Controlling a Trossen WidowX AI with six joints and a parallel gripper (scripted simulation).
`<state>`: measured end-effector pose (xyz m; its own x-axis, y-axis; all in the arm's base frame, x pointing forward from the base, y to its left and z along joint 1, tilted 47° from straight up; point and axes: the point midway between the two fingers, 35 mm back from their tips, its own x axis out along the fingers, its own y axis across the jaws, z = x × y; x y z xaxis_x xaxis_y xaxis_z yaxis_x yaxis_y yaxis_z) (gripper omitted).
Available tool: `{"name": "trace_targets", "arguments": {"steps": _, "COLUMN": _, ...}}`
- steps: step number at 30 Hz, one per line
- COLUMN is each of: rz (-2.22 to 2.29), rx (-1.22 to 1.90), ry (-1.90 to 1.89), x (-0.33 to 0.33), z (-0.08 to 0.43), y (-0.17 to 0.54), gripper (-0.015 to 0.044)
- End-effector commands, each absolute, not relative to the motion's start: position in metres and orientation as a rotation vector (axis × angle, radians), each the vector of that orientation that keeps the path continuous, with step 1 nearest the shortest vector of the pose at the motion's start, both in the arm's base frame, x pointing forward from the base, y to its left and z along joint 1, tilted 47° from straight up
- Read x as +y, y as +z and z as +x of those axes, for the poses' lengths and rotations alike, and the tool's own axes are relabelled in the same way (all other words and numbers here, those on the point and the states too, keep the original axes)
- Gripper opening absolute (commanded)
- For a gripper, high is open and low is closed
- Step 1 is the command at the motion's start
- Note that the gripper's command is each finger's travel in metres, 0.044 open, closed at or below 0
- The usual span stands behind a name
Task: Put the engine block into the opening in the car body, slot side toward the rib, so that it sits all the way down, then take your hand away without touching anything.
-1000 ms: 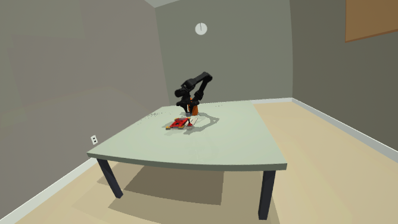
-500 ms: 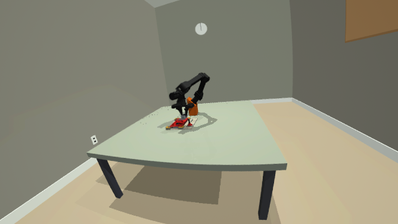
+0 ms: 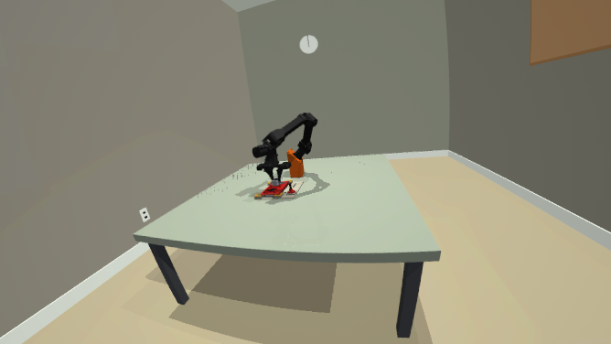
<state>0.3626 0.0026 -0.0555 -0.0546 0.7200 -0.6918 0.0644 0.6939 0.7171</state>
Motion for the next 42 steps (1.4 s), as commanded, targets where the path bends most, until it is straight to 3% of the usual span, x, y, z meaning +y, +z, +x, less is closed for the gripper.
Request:
{"name": "trace_targets", "arguments": {"steps": 1, "rz": 0.647, "rx": 1.549, "ry": 0.619, "x": -0.002, "z": 0.358, "y": -0.067, "gripper": 0.0}}
{"name": "trace_targets", "arguments": {"steps": 10, "rz": 0.615, "rx": 1.531, "ry": 0.653, "x": -0.01, "z": 0.351, "y": -0.089, "gripper": 0.0}}
{"name": "trace_targets", "arguments": {"steps": 16, "rz": 0.603, "rx": 1.525, "ry": 0.664, "x": -0.01, "z": 0.351, "y": -0.089, "gripper": 0.0157}}
{"name": "trace_targets", "arguments": {"steps": 42, "rz": 0.619, "rx": 1.534, "ry": 0.649, "x": -0.011, "z": 0.351, "y": -0.09, "gripper": 0.0159}}
